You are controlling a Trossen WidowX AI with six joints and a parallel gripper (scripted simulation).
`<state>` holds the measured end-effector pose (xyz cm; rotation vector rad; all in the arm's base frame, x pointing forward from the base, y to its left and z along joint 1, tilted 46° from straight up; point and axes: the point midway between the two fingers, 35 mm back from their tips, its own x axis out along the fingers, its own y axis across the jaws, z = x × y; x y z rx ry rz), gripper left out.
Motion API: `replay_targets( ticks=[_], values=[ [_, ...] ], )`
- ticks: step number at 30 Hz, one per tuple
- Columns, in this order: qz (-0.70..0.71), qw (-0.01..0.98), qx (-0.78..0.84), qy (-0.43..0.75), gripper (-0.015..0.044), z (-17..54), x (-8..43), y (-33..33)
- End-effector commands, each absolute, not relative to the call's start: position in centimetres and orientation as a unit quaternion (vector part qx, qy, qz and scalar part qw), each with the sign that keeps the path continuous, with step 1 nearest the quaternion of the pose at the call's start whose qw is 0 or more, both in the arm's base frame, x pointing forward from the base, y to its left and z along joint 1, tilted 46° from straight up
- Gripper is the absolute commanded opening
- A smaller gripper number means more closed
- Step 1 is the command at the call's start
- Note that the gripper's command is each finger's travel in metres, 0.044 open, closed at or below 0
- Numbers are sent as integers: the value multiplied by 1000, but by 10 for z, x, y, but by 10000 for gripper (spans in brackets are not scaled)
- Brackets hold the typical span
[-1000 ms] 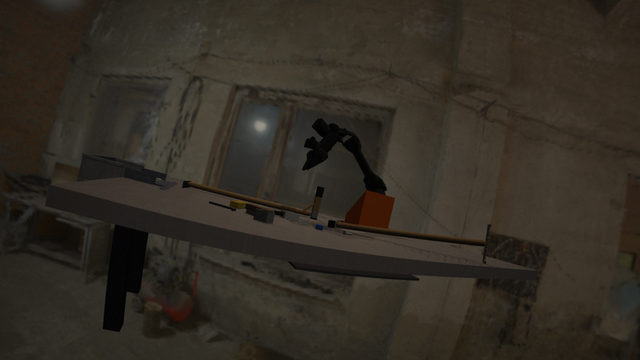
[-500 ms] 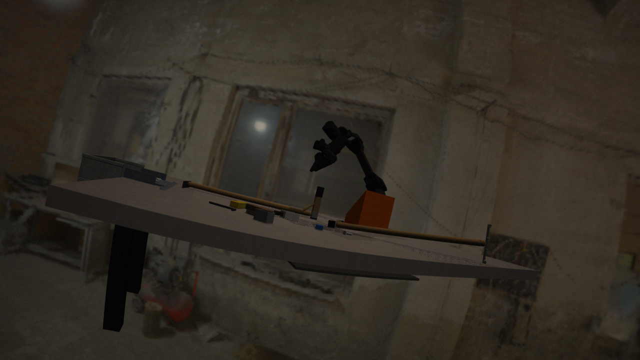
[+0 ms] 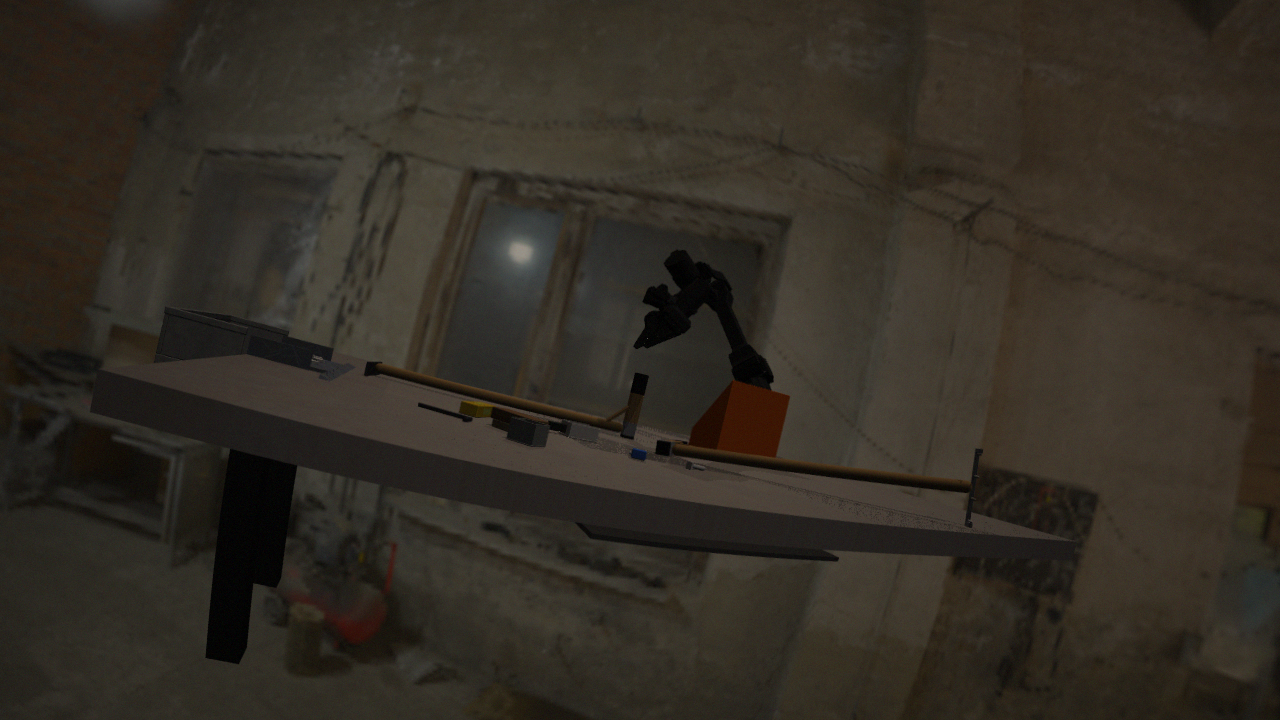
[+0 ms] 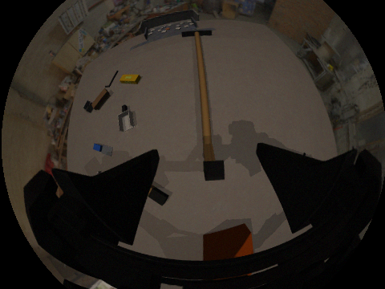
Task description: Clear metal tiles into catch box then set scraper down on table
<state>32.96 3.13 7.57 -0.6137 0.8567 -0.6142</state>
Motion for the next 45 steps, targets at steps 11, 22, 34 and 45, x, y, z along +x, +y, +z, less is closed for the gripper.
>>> replay_targets(
  ticks=[11,22,34,45],
  values=[
    [-281,831,-294,379,440,68,293,28],
    [-277,838,-297,365,440,63,274,24],
    [-277,838,-297,365,440,42,275,3],
    [-277,838,-296,366,440,34,278,-7]
  ],
)
